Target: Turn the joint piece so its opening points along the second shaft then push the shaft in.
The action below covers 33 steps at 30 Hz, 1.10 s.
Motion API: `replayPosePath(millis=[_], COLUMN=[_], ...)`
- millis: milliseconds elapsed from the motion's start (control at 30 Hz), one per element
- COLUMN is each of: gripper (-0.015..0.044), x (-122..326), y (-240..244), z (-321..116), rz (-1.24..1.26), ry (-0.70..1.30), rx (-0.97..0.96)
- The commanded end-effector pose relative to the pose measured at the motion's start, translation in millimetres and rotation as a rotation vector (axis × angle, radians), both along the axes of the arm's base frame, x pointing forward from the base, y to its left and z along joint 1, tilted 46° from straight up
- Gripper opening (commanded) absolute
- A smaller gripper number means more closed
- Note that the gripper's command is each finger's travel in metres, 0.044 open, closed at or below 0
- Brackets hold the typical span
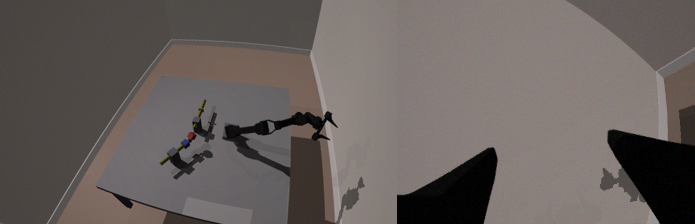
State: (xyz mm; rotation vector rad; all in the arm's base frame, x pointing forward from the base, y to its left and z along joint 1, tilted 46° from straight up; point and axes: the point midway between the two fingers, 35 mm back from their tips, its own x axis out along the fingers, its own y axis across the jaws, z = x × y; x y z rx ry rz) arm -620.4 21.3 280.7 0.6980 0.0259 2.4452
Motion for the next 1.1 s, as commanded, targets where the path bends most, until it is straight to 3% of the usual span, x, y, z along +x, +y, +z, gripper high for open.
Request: replayPosePath(millis=[0, 133, 533, 1067], gripper=[0.0426, 0.044, 0.044, 0.044], x=[0, -3, -2, 59], y=[0, -17, -150, -318], z=[0, 0, -1, -24], rz=[0.0, 0.033, 0.313, 0.703], ry=[0.0, -0.032, -0.256, -0.525], rx=[0.0, 0.02, 0.18, 0.455])
